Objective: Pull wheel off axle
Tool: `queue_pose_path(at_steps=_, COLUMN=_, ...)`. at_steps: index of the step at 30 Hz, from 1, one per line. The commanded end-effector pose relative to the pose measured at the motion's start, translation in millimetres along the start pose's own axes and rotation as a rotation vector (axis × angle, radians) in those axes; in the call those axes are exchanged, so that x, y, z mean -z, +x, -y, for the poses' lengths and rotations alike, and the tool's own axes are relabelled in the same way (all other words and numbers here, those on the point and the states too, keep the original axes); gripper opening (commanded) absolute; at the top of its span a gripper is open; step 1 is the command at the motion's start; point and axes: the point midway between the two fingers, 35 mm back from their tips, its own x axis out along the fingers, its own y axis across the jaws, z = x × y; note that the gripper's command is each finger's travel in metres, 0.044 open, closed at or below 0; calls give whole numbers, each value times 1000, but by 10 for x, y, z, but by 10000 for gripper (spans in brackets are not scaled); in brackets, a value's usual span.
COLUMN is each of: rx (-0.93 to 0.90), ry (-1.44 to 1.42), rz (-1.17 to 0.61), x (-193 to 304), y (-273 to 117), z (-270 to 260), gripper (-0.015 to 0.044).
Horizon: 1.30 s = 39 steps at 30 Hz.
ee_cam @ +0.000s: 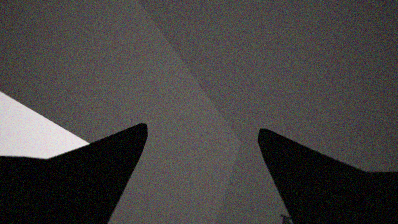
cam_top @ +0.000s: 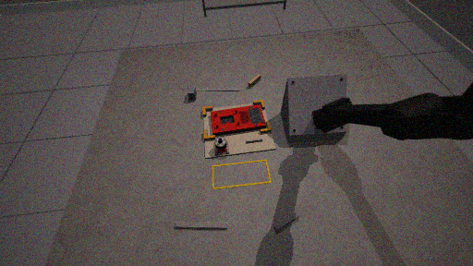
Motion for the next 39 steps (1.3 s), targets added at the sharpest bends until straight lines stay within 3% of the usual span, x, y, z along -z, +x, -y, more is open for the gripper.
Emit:
queue_pose_path(at_steps=1, rx=-1, ry=-3, rz=-3, x=10, y=-1, z=0, gripper=374)
queue_pose_path(at_steps=4, rx=-18, ry=-51, rz=-45, x=159, y=-13, z=2, gripper=300)
queue_pose_path(at_steps=11, rx=-117, ry=-299, rz=-279, x=979, y=-182, z=74, gripper=300)
queue_pose_path(at_steps=18, rx=-252, ry=-569, rz=-571, x=1922, y=-636, z=274, gripper=300)
queue_pose_path(at_steps=29, rx=-516, ry=-934, rz=-1043, x=3059, y=-1773, z=845, gripper=300)
queue_pose_path(at_steps=39, rx=-744, ry=-1193, rz=-1483, x=3551, y=-3038, z=1644, gripper=300)
